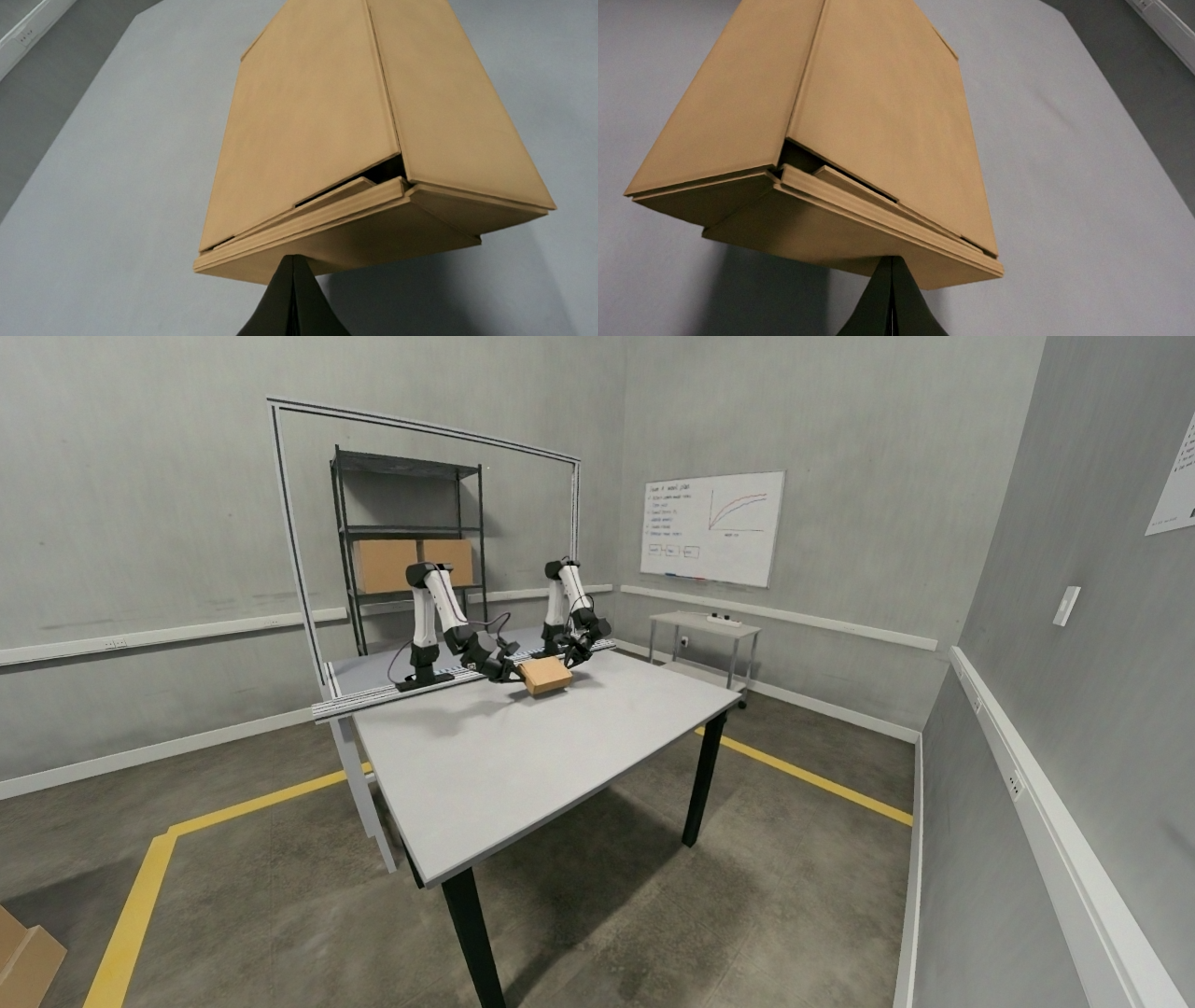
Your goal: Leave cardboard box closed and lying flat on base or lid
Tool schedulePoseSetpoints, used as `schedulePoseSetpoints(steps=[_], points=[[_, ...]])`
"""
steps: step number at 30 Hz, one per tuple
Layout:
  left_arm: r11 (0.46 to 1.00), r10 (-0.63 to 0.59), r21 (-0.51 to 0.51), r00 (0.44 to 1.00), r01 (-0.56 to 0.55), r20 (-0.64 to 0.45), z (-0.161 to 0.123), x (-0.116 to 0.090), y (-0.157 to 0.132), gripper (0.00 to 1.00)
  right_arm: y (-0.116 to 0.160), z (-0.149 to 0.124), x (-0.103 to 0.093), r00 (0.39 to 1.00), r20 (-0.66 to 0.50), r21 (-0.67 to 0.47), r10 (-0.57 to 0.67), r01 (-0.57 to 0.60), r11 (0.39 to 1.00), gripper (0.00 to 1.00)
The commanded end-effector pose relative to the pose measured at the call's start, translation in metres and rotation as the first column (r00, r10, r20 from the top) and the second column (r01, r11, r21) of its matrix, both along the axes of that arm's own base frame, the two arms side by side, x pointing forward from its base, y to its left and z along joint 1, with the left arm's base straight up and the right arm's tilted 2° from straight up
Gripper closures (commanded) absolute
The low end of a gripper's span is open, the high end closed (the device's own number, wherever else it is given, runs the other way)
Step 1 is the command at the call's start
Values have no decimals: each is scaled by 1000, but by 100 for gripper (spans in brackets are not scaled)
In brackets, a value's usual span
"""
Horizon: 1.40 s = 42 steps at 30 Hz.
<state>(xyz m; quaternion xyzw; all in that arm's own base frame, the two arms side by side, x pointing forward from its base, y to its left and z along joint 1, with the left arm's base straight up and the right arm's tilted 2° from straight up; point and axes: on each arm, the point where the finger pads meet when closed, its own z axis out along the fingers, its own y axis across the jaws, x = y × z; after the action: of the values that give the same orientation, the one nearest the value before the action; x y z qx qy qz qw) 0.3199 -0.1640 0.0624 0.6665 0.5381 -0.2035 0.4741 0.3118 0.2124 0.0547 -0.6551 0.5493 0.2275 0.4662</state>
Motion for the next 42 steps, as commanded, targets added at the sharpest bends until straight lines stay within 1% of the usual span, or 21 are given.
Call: schedulePoseSetpoints(steps=[1, 8, 9, 10, 12, 13, 15, 17, 25, 26, 31, 33, 36, 38, 42], points=[[999, -39, -19, 997, 40, 63, 11, -3, -10, 99, 10, 20, 2, 995, 96, 29, 29, -32, 999, 99], [999, -39, -18, 996, 40, 82, 13, -2, -10, 99, 10, 19, 2, 994, 109, 28, 29, -33, 999, 99], [999, -38, -18, 997, 40, 68, 8, -2, -10, 99, 11, 24, 7, 992, 125, 33, 29, -33, 999, 99], [999, -38, -17, 997, 40, 63, 6, -5, -10, 99, 11, 22, 5, 992, 122, 31, 30, -34, 999, 99], [999, -39, -17, 996, 40, 83, 10, -1, -10, 99, 10, 19, 2, 993, 117, 28, 30, -34, 999, 99], [999, -39, -17, 995, 41, 92, 12, 0, -11, 99, 10, 20, 3, 992, 124, 29, 30, -34, 999, 99], [999, -39, -17, 995, 40, 91, 11, -3, -10, 99, 10, 20, 4, 991, 130, 29, 30, -34, 999, 99], [999, -39, -17, 994, 41, 101, 12, 0, -10, 99, 10, 20, 3, 991, 132, 29, 30, -34, 999, 99], [999, -39, -16, 994, 41, 106, 11, -2, -10, 99, 10, 20, 4, 989, 144, 28, 29, -34, 999, 99], [999, -38, -17, 991, 41, 128, 17, 4, -11, 99, 10, 19, 4, 990, 141, 28, 29, -33, 999, 99], [999, -39, -15, 993, 41, 108, 9, -3, -10, 99, 10, 16, 4, 989, 142, 25, 29, -33, 999, 99], [999, -39, -16, 991, 41, 125, 13, 1, -11, 99, 10, 15, 4, 989, 142, 25, 29, -33, 999, 99], [999, -39, -16, 992, 41, 121, 12, -2, -10, 99, 10, 14, 4, 989, 143, 24, 29, -33, 999, 99], [999, -39, -16, 991, 41, 130, 14, 2, -11, 99, 10, 13, 3, 990, 141, 24, 29, -33, 999, 99], [999, -39, -16, 991, 41, 130, 13, 0, -10, 99, 10, 14, 5, 989, 144, 24, 29, -33, 999, 99]])
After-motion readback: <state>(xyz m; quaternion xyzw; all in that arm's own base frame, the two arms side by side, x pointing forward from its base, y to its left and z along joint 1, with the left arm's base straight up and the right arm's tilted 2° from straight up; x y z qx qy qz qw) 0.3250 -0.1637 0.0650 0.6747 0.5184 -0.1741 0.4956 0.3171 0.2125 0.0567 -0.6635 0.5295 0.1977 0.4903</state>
